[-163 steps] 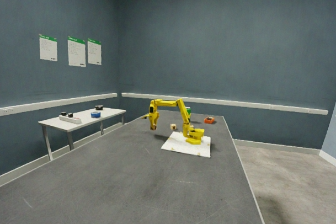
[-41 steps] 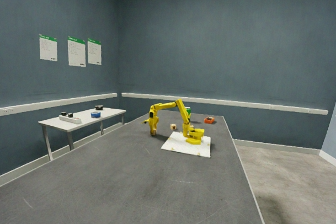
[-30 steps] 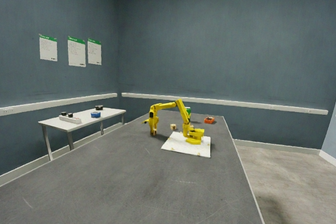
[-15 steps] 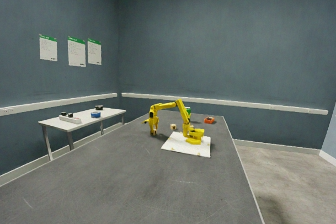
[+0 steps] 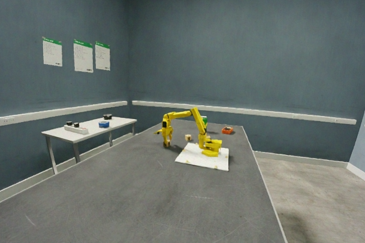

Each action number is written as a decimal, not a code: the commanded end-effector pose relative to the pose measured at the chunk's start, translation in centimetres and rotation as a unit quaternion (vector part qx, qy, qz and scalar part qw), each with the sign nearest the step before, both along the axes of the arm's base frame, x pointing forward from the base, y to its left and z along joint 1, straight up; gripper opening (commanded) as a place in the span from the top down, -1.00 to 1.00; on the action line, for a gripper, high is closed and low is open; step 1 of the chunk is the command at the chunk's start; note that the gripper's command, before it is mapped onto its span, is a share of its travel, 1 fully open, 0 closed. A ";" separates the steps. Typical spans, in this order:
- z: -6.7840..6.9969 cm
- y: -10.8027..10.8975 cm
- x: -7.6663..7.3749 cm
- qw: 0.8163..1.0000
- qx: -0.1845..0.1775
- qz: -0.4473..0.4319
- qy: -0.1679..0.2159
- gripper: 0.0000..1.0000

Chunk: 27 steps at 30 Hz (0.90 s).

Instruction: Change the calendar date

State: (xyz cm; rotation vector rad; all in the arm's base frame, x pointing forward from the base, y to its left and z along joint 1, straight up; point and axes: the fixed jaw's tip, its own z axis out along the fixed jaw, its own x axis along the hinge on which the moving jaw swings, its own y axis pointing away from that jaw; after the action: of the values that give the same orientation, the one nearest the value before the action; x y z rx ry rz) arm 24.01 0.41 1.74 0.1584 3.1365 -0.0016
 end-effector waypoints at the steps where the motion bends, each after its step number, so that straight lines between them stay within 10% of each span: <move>1: 1.0 0.2 0.1 1.000 0.001 -0.002 -0.005 0.29; 16: 5.1 0.2 0.0 1.000 0.000 -0.002 -0.020 0.29; 27: 5.5 0.2 0.0 1.000 0.000 -0.003 -0.021 0.29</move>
State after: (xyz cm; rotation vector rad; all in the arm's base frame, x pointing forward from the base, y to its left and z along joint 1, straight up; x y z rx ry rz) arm 23.85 0.41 6.76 0.1584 3.1131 -0.0002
